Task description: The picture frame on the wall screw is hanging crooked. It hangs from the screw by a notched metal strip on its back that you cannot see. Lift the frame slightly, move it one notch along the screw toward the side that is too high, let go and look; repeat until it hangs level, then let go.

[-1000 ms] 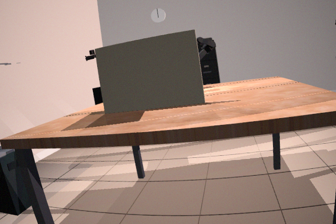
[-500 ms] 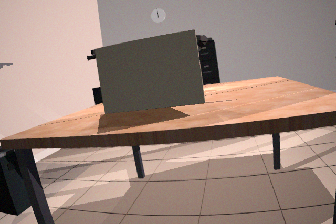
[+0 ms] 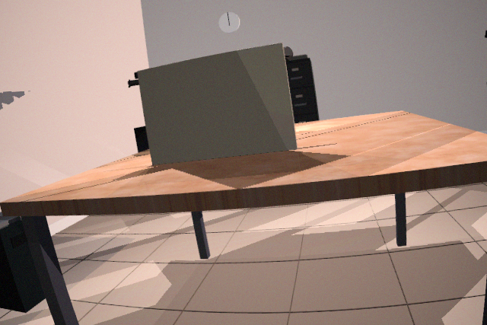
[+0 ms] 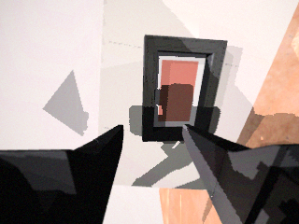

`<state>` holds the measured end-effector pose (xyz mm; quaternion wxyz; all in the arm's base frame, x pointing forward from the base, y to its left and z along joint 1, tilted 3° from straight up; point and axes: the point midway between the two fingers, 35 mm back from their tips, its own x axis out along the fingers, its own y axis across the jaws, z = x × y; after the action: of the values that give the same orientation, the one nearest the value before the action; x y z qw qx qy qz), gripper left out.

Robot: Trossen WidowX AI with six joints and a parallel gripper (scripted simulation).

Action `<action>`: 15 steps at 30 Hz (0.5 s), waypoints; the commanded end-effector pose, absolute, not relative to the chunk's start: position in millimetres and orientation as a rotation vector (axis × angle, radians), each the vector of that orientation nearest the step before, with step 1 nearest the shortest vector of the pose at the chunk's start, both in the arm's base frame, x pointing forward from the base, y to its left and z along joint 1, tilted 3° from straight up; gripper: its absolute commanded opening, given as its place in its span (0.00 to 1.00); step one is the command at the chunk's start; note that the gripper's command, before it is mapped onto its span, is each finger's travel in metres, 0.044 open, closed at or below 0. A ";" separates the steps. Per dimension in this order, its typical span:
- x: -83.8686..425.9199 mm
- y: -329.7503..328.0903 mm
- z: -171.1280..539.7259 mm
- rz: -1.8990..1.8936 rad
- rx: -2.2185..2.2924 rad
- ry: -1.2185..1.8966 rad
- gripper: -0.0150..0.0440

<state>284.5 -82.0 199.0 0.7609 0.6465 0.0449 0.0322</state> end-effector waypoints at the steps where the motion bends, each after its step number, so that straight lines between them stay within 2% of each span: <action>1: 285.6 -83.2 196.8 0.062 1.416 0.100 0.69; 8: 289.7 -83.5 197.5 0.062 1.416 0.100 0.69; 15: 340.2 -80.3 198.8 0.065 1.416 0.097 0.69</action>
<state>317.9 -82.4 201.0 0.7605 0.6472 0.0427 0.0310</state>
